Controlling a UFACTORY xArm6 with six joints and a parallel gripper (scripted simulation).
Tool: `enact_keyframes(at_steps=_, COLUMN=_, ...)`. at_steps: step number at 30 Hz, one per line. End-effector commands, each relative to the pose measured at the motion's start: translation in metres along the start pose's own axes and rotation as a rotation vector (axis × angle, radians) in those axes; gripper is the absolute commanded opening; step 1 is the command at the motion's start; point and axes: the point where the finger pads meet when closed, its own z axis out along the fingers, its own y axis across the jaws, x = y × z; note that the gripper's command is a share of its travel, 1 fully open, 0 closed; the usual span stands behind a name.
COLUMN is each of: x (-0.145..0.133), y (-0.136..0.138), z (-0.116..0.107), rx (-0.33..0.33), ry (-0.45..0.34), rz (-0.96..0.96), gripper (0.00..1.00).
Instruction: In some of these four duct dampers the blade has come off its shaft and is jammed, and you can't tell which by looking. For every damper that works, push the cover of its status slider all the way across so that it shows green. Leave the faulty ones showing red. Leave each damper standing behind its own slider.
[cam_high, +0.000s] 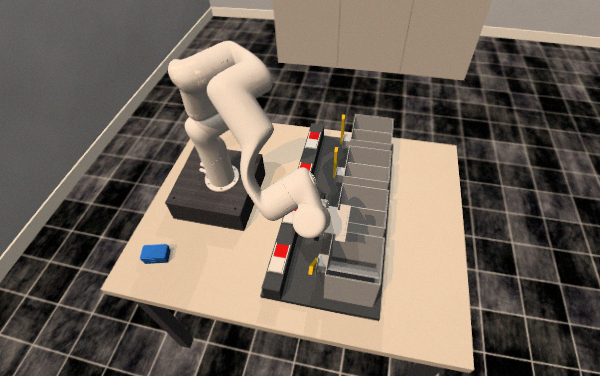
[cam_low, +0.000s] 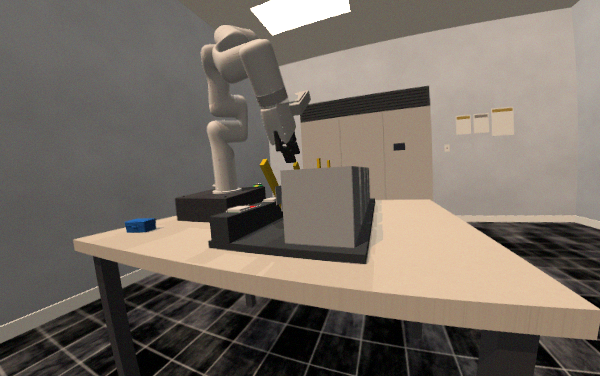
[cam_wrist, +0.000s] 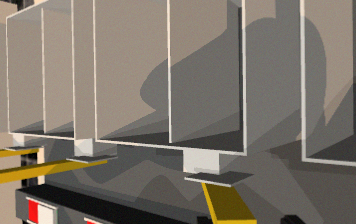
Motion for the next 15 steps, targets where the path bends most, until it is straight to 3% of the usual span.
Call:
enact_keyframes(at_steps=1, x=0.001, y=0.0, z=-0.005, rx=-0.001, ry=0.001, rz=-0.002, gripper=0.39)
enact_keyframes(at_steps=10, x=0.003, y=-0.002, z=-0.009, rx=-0.012, ry=0.001, rz=-0.002, gripper=0.39)
enact_keyframes(at_steps=15, x=0.035, y=-0.038, z=-0.004, rx=-0.197, ry=0.013, rz=-0.007, gripper=0.39)
